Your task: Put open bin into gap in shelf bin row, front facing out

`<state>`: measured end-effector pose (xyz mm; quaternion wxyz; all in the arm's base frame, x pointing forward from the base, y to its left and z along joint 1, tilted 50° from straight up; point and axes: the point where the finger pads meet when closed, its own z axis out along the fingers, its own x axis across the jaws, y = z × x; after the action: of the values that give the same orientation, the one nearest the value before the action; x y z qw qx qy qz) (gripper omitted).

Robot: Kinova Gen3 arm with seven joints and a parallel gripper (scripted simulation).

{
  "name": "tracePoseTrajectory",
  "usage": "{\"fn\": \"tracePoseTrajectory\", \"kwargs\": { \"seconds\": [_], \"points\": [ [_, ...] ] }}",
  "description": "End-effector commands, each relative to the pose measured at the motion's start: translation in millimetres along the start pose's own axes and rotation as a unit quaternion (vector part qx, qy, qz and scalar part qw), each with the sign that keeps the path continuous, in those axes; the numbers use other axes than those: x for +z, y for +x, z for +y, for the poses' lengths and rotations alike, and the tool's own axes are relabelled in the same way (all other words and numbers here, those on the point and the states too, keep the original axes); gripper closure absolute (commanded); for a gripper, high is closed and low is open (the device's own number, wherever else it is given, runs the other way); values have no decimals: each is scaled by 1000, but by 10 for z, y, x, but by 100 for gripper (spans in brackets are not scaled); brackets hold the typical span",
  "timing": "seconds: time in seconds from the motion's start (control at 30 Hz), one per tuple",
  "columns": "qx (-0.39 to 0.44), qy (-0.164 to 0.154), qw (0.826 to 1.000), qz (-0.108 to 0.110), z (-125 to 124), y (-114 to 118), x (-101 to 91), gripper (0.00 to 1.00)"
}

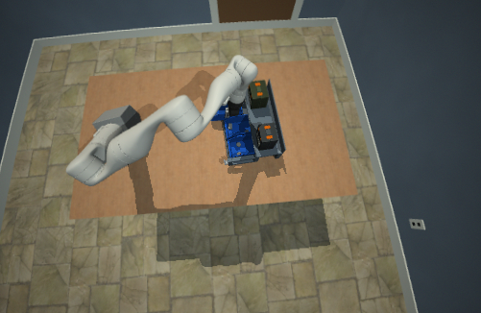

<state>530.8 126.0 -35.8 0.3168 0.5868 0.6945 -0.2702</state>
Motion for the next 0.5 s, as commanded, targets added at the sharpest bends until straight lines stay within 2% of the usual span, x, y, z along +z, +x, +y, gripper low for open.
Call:
{"fn": "tracePoseTrajectory", "kwargs": {
  "seconds": [0.0,0.47],
  "points": [
    [0,-1,1000,1,7,7,-18,100],
    [0,-7,1000,1,80,7,-22,100]
  ]
}}
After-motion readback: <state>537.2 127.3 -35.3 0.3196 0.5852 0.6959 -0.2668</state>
